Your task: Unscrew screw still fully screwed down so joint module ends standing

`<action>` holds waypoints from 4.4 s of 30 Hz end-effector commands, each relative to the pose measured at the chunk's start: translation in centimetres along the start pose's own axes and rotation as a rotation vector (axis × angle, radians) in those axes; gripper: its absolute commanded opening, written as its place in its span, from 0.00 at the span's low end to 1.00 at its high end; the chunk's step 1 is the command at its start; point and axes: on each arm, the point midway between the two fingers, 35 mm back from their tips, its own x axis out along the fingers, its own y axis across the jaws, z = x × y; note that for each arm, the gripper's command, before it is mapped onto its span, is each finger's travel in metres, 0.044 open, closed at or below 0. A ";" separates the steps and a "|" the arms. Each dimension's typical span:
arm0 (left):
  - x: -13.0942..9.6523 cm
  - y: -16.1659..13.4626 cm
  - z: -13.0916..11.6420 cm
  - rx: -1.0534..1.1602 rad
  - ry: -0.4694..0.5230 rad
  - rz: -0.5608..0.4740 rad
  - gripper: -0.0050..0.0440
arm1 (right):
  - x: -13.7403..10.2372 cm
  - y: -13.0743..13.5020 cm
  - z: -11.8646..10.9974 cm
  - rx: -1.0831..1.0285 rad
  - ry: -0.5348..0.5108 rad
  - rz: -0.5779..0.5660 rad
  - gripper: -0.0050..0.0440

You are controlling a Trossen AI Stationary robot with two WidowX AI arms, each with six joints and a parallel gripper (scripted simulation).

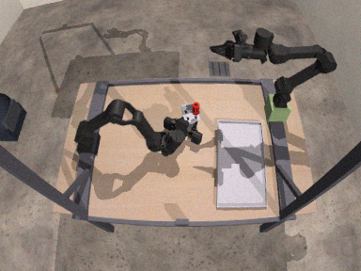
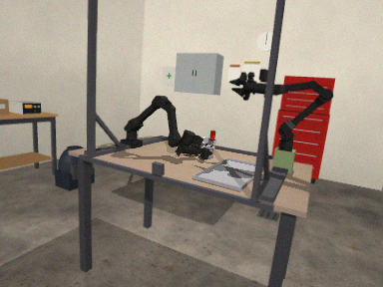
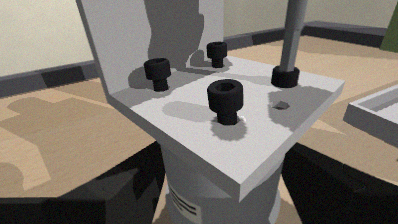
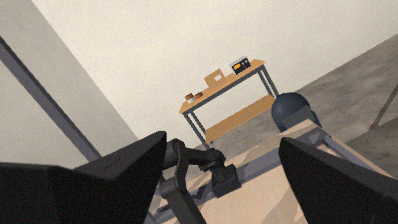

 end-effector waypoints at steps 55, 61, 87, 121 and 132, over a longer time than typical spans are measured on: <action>0.2 -0.3 1.1 -0.025 -0.013 -0.001 0.60 | 0.7 0.4 0.4 2.244 -0.005 -0.033 0.71; 0.2 -0.3 1.1 -0.025 -0.013 -0.001 0.60 | 2.3 -0.5 -1.6 2.238 -0.016 -0.201 0.71; 0.2 -0.3 1.1 -0.025 -0.013 -0.001 0.60 | 5.0 -3.3 -7.3 2.172 -0.056 -0.642 0.71; 0.2 -0.3 1.1 -0.025 -0.013 -0.001 0.60 | 5.2 -7.3 -15.5 1.953 -0.122 -1.281 0.71; 0.2 -0.3 1.1 -0.025 -0.013 -0.001 0.60 | 4.0 -8.9 -18.6 1.803 -0.153 -1.556 0.71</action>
